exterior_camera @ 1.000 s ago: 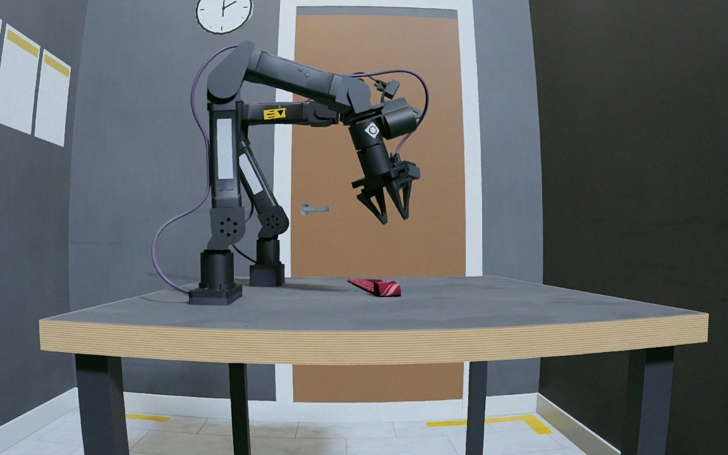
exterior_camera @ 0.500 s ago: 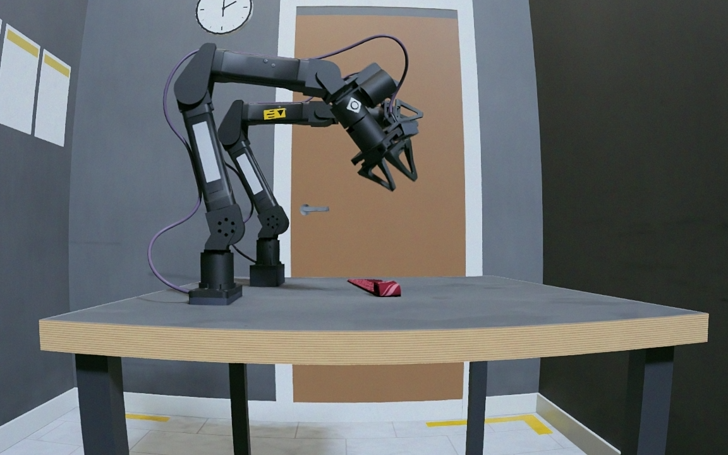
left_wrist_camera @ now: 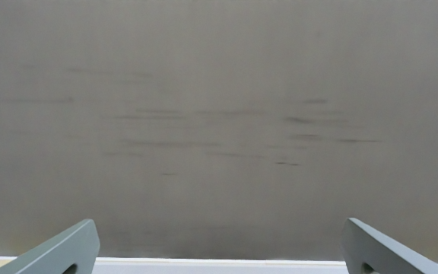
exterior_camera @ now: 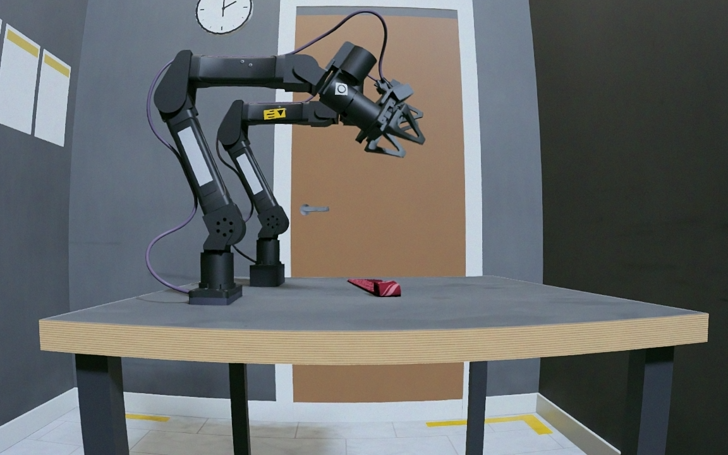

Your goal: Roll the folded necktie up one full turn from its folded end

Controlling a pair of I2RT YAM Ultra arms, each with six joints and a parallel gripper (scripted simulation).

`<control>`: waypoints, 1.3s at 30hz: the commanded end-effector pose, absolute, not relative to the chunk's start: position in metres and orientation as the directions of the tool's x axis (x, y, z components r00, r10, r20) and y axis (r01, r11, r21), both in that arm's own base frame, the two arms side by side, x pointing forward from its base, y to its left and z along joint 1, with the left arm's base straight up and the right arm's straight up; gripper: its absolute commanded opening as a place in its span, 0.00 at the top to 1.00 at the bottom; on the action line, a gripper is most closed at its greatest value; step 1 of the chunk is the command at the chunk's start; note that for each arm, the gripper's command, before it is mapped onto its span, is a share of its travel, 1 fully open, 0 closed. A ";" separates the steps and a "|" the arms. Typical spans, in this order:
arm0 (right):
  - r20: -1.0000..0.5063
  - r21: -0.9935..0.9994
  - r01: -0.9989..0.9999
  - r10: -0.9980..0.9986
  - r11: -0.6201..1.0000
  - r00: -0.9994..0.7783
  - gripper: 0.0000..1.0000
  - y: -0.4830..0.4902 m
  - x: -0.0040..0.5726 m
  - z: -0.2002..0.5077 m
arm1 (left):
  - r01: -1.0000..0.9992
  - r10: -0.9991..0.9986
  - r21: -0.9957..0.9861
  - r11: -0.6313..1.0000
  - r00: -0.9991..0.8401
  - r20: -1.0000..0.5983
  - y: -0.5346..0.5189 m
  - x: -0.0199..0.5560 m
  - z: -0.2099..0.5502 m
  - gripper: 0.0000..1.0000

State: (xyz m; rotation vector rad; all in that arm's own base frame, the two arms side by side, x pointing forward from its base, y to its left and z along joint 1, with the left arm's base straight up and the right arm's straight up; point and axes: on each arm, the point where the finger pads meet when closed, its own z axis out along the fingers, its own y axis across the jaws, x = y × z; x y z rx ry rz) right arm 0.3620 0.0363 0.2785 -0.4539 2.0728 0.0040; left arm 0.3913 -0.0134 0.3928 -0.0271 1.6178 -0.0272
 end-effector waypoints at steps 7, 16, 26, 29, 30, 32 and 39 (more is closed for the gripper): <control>-0.945 -0.120 -0.189 -0.171 0.974 -0.279 0.14 0.026 0.374 0.331 | 0.010 -0.046 -0.046 0.999 0.001 -0.999 -0.014 0.390 0.414 0.00; -0.988 -0.056 -0.090 -0.068 0.994 -0.138 0.07 0.015 0.381 0.370 | 0.010 -0.046 -0.046 0.999 0.001 -0.999 -0.014 0.390 0.414 0.00; -0.999 -0.008 -0.033 -0.009 0.999 -0.043 0.02 0.008 0.385 0.393 | 0.010 -0.046 -0.046 0.999 0.001 -0.999 -0.014 0.390 0.414 0.00; -1.000 0.005 -0.020 0.005 1.000 -0.019 0.01 0.006 0.386 0.399 | 0.010 -0.046 -0.046 0.999 0.001 -0.999 -0.014 0.390 0.414 0.00; -1.000 0.009 -0.016 0.008 1.000 -0.013 0.01 0.006 0.386 0.401 | 0.010 -0.046 -0.046 0.999 0.001 -0.999 -0.014 0.390 0.414 0.00; -1.000 0.014 -0.011 0.014 1.000 -0.003 0.00 0.005 0.387 0.403 | 0.010 -0.046 -0.046 0.999 0.001 -0.999 -0.014 0.390 0.414 0.00; -1.000 0.018 -0.007 0.018 1.000 0.005 0.00 0.004 0.387 0.405 | 0.010 -0.046 -0.046 0.999 0.001 -0.999 -0.014 0.390 0.414 0.00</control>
